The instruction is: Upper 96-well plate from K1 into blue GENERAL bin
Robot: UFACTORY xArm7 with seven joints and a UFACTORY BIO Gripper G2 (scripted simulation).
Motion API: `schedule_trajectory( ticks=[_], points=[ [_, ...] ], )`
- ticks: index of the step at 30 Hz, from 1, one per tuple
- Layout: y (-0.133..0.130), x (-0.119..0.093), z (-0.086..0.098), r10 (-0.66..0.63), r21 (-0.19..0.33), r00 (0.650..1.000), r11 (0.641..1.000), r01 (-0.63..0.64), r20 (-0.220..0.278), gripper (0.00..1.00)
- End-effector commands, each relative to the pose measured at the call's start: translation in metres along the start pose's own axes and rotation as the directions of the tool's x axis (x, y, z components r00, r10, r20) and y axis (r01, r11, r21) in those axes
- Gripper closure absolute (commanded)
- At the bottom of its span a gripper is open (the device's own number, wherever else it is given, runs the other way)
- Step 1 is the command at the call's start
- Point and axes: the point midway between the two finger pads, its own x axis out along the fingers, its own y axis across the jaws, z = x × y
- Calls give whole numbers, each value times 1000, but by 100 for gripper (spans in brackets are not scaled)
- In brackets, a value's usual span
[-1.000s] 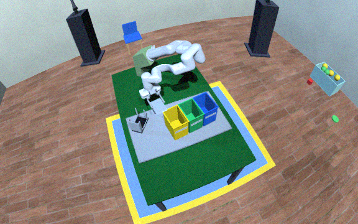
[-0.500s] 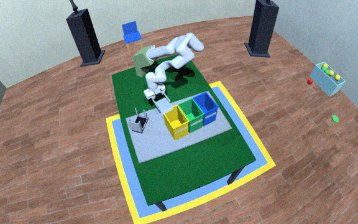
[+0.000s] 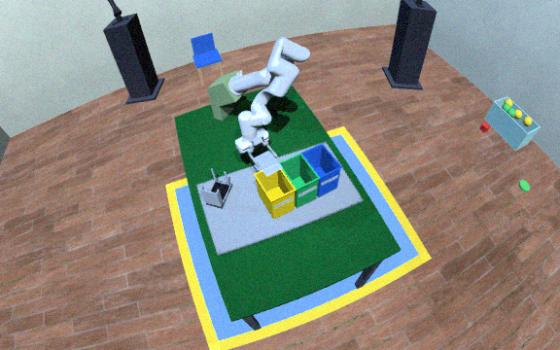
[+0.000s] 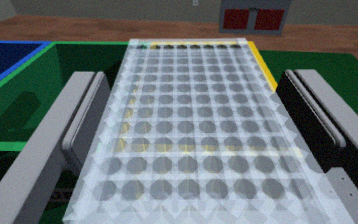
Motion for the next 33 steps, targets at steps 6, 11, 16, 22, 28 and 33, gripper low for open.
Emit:
schedule_trajectory(
  ticks=[6,11,16,22,28,33],
  points=[
    [26,9,-5,-58,-23,997,998,57,-47,100],
    [41,15,-6,-58,-23,997,998,57,-47,100],
    [51,19,-7,-58,-23,997,998,57,-47,100],
    [69,27,-8,-58,-23,997,998,57,-47,100],
    [87,35,-9,-58,-23,997,998,57,-47,100],
    [97,39,-10,-58,-23,997,998,57,-47,100]
  ],
)
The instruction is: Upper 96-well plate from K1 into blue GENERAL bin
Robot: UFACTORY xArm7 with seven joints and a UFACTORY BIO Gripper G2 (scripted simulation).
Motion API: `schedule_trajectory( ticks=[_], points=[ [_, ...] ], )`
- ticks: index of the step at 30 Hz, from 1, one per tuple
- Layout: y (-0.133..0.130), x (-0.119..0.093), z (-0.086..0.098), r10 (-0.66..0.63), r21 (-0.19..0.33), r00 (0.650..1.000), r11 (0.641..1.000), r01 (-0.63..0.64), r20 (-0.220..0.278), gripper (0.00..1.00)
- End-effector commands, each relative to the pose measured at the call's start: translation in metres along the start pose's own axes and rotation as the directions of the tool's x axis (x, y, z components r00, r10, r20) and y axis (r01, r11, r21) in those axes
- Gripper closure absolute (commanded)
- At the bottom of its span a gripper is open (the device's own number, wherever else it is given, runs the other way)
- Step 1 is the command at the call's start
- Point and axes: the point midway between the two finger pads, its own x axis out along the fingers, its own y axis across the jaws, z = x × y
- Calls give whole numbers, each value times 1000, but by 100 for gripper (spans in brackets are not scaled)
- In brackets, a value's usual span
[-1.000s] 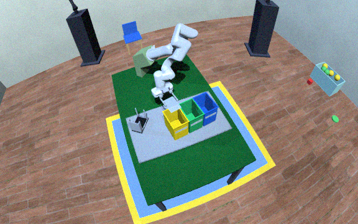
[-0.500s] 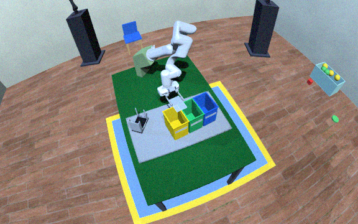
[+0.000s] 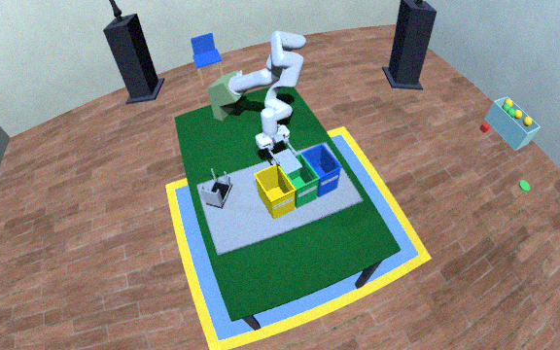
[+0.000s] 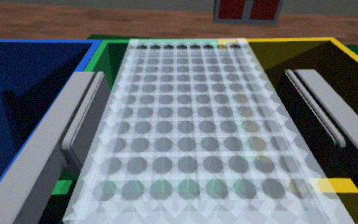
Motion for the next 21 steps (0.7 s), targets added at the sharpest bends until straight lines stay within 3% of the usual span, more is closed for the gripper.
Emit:
schedule_trajectory(
  ticks=[1,21],
  points=[
    [11,5,0,-5,-2,1000,1000,4,-4,100],
    [67,25,-2,-4,-2,1000,1000,4,-4,100]
  ],
)
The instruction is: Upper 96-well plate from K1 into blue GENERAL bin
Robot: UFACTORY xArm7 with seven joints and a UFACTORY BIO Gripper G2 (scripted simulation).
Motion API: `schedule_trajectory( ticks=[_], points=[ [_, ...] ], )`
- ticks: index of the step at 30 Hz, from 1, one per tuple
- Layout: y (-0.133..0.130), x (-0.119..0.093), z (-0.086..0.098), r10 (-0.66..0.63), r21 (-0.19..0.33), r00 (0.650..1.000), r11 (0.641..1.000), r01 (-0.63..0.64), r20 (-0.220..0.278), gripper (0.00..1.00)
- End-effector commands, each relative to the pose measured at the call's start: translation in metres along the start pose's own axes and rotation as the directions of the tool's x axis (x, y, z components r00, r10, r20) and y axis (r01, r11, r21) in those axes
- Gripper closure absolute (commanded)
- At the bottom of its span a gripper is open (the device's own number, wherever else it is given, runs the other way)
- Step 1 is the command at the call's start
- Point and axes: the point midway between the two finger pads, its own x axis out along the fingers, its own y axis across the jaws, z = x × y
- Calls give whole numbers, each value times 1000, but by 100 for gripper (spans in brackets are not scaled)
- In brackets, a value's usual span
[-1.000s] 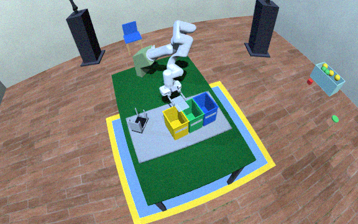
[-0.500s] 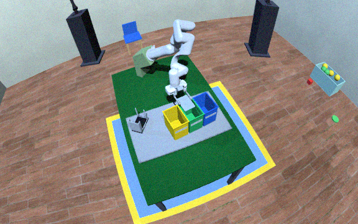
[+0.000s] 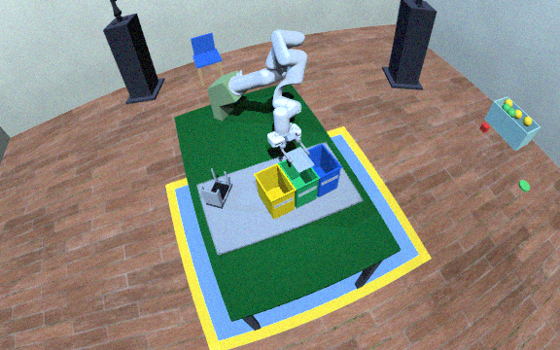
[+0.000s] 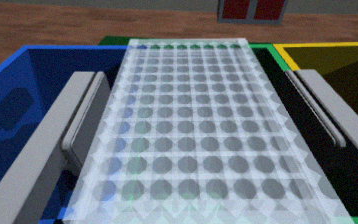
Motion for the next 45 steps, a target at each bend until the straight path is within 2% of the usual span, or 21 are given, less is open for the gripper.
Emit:
schedule_trajectory(
  ticks=[1,28,34,45],
  points=[
    [15,6,0,-3,-2,1000,1000,3,-1,100],
    [93,35,-3,-2,-2,1000,1000,2,-1,100],
    [104,39,-3,-2,-1,1000,1000,2,-1,100],
    [105,39,-3,-2,-1,1000,1000,2,-1,100]
  ],
)
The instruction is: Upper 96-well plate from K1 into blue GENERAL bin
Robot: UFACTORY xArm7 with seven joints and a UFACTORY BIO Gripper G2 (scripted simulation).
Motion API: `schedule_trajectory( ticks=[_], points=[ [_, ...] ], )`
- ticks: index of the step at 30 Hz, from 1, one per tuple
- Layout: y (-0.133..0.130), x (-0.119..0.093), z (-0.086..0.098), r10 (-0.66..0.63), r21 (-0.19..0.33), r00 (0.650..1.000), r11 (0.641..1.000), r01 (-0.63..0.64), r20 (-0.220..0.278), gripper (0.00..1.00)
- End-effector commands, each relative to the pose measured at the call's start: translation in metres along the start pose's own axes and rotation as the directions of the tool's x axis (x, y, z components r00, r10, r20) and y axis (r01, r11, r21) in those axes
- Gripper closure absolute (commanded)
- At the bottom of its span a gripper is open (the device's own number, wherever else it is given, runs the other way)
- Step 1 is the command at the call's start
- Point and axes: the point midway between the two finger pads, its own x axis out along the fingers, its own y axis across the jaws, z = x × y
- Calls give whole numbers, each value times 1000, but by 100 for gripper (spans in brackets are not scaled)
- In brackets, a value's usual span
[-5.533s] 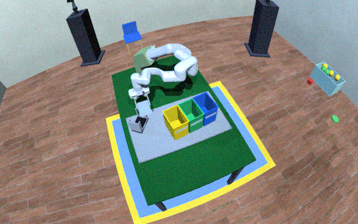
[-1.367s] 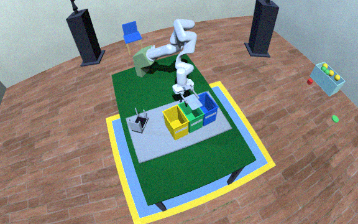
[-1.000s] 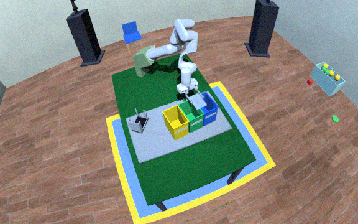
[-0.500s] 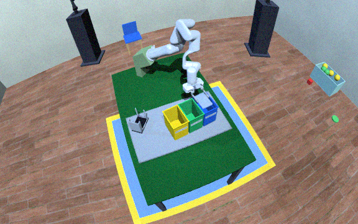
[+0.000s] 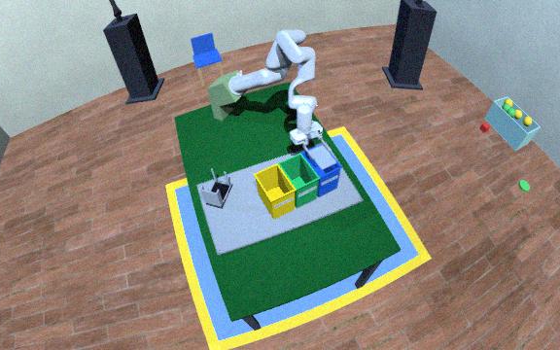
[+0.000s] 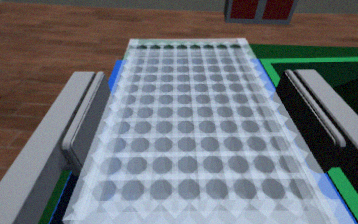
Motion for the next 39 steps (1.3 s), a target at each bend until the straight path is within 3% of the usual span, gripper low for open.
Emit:
schedule_trajectory(
  ticks=[1,27,39],
  points=[
    [0,1,1,0,0,1000,1000,0,2,100],
    [-2,0,1,0,0,1000,1000,0,2,100],
    [-2,0,-16,0,0,1000,1000,0,2,100]
  ],
)
